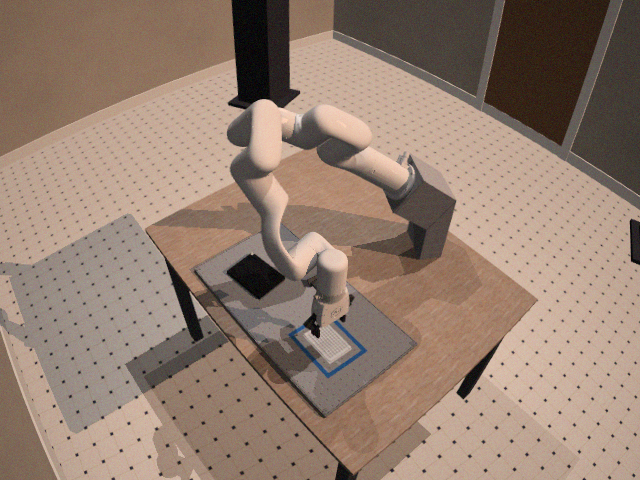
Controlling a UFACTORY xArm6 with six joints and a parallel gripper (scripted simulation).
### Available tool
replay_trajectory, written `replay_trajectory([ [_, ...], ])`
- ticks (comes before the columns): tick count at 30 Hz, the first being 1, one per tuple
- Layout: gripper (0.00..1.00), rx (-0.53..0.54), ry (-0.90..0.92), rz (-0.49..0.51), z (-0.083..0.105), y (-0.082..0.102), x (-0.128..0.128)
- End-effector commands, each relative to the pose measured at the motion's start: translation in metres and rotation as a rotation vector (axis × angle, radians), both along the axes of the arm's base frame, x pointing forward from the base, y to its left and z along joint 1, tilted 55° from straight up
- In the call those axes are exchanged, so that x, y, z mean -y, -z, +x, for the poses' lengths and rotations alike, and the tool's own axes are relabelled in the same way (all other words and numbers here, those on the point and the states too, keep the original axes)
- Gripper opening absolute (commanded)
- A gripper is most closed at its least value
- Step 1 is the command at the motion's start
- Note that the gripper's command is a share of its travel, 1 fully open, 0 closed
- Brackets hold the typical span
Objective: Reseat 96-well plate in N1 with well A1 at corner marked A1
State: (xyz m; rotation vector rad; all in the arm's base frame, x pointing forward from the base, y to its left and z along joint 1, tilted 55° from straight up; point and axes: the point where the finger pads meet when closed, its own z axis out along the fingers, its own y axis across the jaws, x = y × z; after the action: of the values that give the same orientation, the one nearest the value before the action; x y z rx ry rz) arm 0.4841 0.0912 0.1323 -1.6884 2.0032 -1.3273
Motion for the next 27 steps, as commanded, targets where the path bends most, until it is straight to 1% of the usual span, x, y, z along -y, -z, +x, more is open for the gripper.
replay_trajectory([
  [1,1.00,-0.011,-0.008,-0.008,0.000,-0.001,-0.001],
  [9,1.00,-0.010,-0.008,-0.008,0.000,-0.001,-0.001],
  [27,1.00,-0.011,-0.008,-0.009,0.018,0.015,0.012],
])
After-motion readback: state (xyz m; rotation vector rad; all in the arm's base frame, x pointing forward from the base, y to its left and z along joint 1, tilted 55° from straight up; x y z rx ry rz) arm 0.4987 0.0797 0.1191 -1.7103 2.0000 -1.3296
